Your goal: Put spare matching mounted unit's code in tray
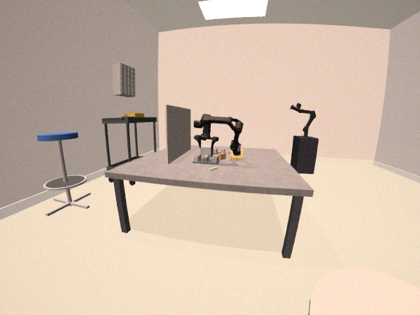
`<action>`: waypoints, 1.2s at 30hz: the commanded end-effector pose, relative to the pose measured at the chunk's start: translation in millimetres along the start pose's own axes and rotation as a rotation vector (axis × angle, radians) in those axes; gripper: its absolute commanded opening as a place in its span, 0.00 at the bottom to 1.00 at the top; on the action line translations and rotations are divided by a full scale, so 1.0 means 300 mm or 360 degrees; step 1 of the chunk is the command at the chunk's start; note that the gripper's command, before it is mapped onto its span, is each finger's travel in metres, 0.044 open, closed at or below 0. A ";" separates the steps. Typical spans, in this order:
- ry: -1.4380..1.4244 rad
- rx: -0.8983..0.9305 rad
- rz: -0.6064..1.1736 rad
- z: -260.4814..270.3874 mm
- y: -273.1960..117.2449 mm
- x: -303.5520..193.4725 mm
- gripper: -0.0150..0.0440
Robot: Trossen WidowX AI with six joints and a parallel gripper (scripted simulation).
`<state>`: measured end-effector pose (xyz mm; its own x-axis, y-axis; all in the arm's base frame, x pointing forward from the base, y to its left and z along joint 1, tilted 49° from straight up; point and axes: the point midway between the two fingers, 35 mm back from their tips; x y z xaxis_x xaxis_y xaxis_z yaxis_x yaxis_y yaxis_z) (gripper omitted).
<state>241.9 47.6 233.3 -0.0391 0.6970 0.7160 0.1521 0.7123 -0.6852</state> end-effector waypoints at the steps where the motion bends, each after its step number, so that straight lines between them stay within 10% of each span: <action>1: -0.0068 -0.0005 -0.0037 0.004 -0.011 0.019 1.00; 9: -0.0132 0.0070 -0.0066 0.002 0.054 0.024 0.76; 36: -0.0134 0.0071 -0.0055 -0.002 0.143 0.022 0.76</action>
<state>249.8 78.0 214.0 -0.1307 0.6753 0.7259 0.1119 0.7375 -0.6660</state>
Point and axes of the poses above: the point midway between the two fingers, 35 mm back from their tips, its own y axis out along the fingers, its own z axis across the jaws, x = y × z, and after that the axes turned 12 degrees about -y, right-handed
